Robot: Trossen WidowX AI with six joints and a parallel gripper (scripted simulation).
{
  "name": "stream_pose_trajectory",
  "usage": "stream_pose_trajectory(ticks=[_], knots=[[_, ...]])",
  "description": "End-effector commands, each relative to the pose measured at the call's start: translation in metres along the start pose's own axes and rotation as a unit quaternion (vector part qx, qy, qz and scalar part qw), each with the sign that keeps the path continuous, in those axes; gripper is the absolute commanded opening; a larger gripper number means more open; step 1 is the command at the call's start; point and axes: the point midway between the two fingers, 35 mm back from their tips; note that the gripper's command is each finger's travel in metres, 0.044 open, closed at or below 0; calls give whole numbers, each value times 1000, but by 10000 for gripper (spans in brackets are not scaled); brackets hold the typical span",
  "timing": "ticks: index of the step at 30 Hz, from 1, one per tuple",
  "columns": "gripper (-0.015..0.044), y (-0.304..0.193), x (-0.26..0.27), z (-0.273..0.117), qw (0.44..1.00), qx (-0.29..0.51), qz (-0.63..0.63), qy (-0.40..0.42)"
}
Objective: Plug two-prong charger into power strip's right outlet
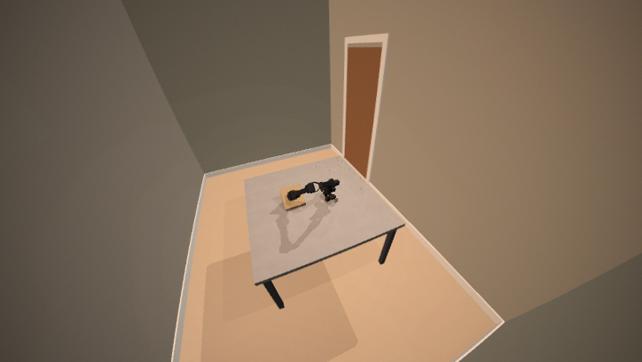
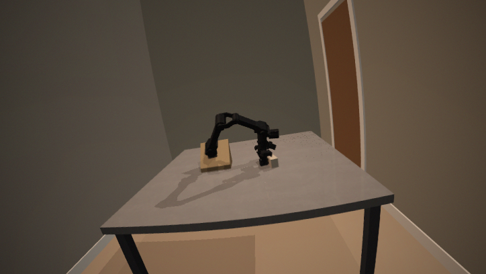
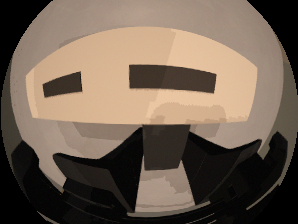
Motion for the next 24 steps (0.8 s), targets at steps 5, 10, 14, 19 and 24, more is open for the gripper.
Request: stream_pose_trajectory(ticks=[5,10,14,19,24], knots=[[0,11,0,-2,1000,-10,11,2],[0,13,1,-2,1000,-10,11,2],[0,14,1,-2,1000,-10,11,2],[0,14,1,-2,1000,-10,11,2],[0,13,1,-2,1000,-10,11,2]])
Point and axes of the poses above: the point midway between the two fingers, 35 mm back from their tips, its own z axis out along the fingers, its own x axis across the jaws, y = z × x, and after that the axes turned 14 degrees about z, right-handed
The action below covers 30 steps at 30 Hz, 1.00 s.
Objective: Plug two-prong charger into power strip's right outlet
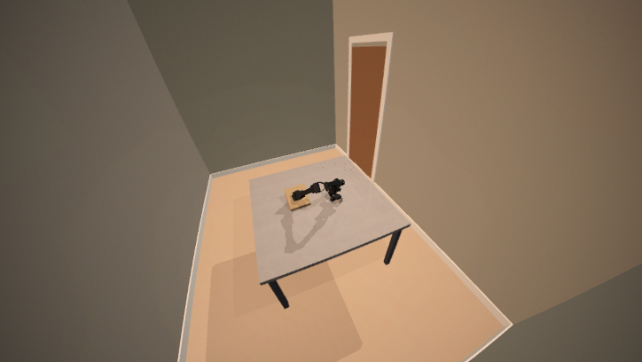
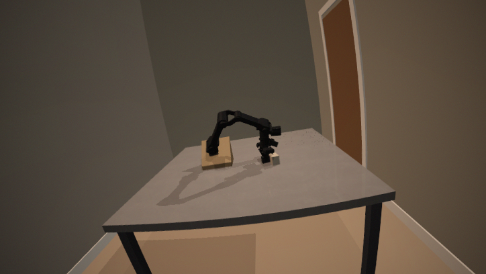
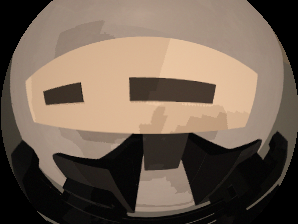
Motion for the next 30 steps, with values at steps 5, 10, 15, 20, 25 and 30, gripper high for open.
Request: stream_pose_trajectory(ticks=[5,10,15,20,25,30], knots=[[0,7,0,-2,1000,-12,11,2],[0,7,-1,-2,1000,-12,11,2],[0,6,-1,-2,1000,-12,11,2],[0,5,-1,-2,1000,-12,11,2],[0,5,-1,-2,1000,-12,11,2],[0,4,-1,-2,1000,-12,11,2]])
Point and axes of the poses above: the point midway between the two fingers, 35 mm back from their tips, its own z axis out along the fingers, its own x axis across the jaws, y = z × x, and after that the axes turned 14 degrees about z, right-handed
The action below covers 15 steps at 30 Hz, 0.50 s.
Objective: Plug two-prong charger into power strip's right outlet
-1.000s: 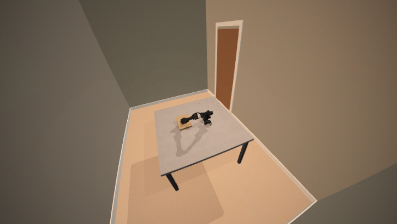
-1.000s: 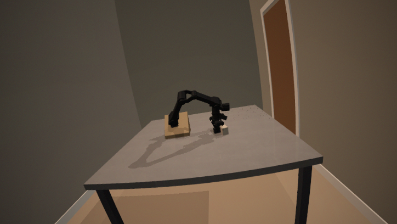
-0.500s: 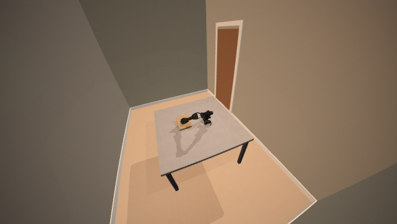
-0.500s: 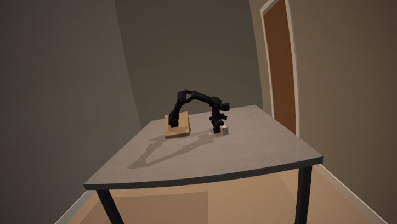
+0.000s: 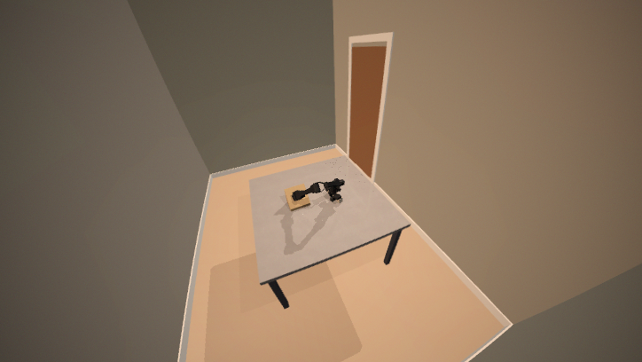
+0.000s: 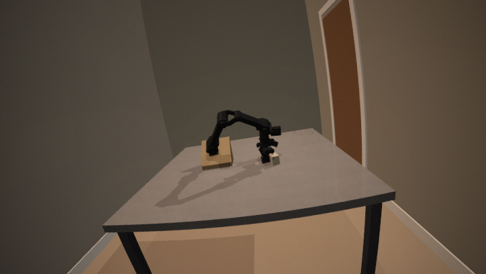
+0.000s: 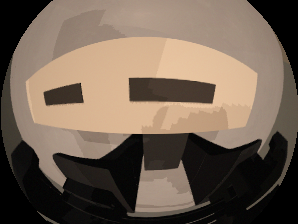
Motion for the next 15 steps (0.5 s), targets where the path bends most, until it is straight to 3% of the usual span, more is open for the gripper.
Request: stream_pose_trajectory(ticks=[1,15], knots=[[0,4,0,-2,1000,-9,7,1],[0,5,0,-1,1000,-9,7,1]])
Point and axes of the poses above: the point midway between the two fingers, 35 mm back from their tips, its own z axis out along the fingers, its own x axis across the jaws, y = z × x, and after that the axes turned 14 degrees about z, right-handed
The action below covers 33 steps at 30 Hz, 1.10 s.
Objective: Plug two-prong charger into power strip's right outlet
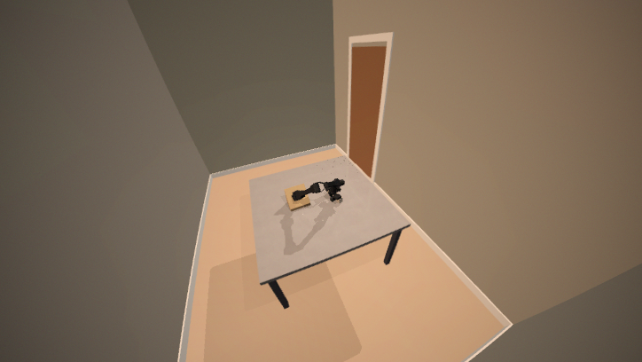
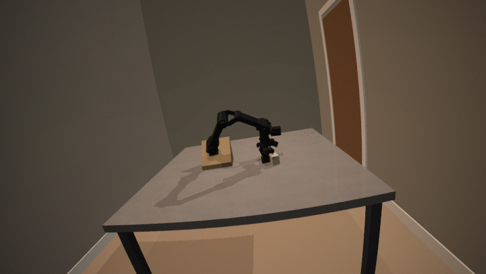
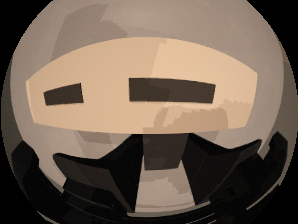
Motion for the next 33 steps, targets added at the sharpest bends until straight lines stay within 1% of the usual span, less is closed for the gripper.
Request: stream_pose_trajectory(ticks=[1,33], knots=[[0,6,-1,-1,1000,-9,7,1],[0,7,1,-2,1000,-9,7,1]])
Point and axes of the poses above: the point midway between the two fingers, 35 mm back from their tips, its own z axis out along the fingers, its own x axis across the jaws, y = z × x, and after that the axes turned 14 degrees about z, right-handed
